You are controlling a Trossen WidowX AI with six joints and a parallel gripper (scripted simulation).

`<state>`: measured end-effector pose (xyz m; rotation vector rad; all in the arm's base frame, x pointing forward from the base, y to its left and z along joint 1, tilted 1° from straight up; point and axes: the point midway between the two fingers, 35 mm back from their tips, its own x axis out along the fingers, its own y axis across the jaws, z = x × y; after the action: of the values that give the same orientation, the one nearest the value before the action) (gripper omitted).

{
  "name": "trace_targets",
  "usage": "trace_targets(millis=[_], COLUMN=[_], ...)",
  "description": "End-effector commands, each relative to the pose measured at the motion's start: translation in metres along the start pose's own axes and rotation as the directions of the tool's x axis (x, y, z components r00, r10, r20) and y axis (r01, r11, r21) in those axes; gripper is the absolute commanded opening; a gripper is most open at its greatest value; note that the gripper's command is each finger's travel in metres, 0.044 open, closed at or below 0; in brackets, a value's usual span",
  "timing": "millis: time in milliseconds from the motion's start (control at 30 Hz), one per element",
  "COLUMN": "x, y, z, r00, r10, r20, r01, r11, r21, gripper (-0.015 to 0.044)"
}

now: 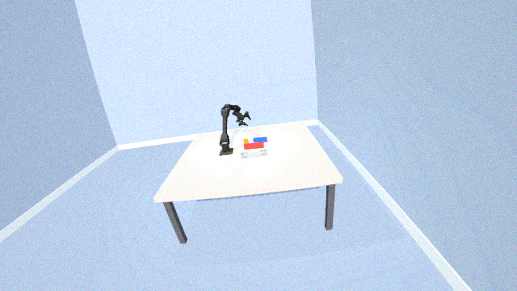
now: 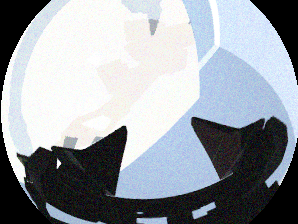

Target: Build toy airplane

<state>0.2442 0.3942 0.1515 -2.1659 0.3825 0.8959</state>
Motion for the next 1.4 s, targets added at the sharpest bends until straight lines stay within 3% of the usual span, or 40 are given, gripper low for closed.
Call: trace_targets(millis=[0, 67, 200, 333, 533, 633, 733, 867, 1033, 1267, 1367], x=[0.000, 0.006, 0.033, 0.052, 0.056, 0.057, 0.054, 0.041, 0.017, 0.013, 0.028], y=[0.000, 0.002, 0.023, 0.054, 0.096, 0.119, 0.152, 0.198, 0.249, 0.255, 0.265], z=[0.000, -0.011, -0.075, -0.136, -0.186, -0.211, -0.241, -0.273, -0.295, -0.297, -0.289], r00=[1.000, 1.000, 0.987, 0.956, 0.913, 0.884, 0.841, 0.782, 0.724, 0.718, 0.718], r10=[0.000, 0.024, 0.161, 0.291, 0.397, 0.448, 0.502, 0.541, 0.527, 0.520, 0.520], r20=[0.000, -0.001, 0.003, 0.032, 0.092, 0.133, 0.201, 0.310, 0.445, 0.463, 0.463], r01=[0.000, -0.024, -0.153, -0.250, -0.314, -0.315, -0.277, -0.150, 0.082, 0.117, 0.117], r11=[1.000, 0.999, 0.930, 0.752, 0.540, 0.360, 0.080, -0.318, -0.707, -0.746, -0.746], r21=[0.000, 0.049, 0.333, 0.610, 0.781, 0.878, 0.958, 0.936, 0.702, 0.656, 0.656], gripper=[0.0426, 0.0440, 0.0440, 0.0440, 0.0440, 0.0440, 0.0440, 0.0440, 0.0440, 0.0440, 0.0440])
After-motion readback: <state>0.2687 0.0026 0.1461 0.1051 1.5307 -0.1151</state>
